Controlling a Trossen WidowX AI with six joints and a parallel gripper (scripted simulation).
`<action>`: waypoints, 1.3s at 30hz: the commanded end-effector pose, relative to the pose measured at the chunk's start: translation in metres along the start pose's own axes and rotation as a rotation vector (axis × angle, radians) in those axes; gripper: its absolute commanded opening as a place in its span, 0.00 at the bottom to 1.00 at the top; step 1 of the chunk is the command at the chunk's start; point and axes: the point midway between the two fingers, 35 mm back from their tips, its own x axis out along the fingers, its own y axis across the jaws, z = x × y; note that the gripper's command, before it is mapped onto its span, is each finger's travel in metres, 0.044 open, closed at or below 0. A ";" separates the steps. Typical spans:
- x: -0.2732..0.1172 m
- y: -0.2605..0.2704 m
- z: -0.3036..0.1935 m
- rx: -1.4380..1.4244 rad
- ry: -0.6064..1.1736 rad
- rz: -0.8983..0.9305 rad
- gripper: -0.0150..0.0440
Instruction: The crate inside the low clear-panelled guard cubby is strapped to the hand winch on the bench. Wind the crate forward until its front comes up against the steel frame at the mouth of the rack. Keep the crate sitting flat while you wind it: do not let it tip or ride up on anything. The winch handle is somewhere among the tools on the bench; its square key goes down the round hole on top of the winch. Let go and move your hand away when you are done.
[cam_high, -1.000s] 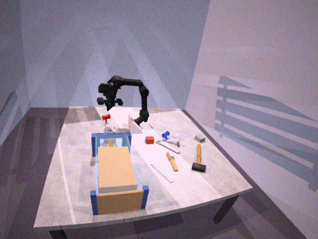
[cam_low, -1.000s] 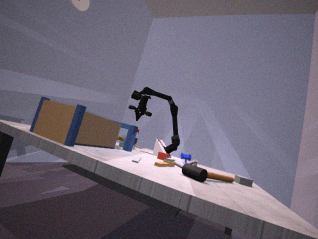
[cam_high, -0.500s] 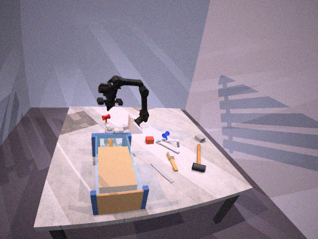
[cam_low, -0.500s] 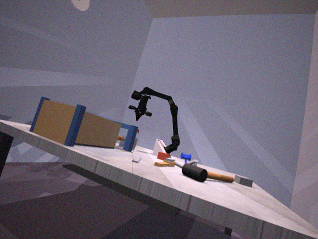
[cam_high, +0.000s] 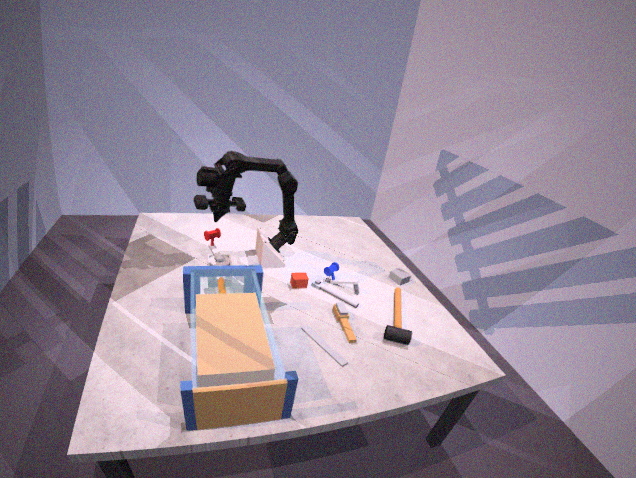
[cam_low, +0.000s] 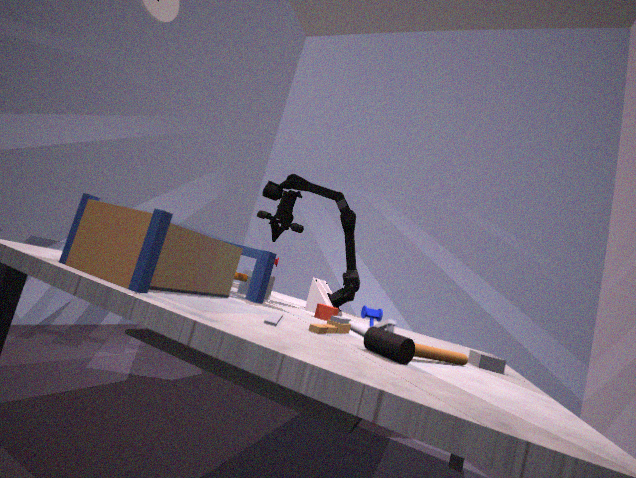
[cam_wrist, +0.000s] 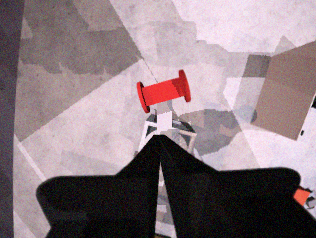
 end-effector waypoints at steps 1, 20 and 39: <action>0.000 0.000 0.000 0.000 0.000 0.000 0.25; 0.013 0.004 0.018 -0.756 0.095 0.167 0.70; 0.030 0.000 0.040 -1.761 -0.042 0.497 1.00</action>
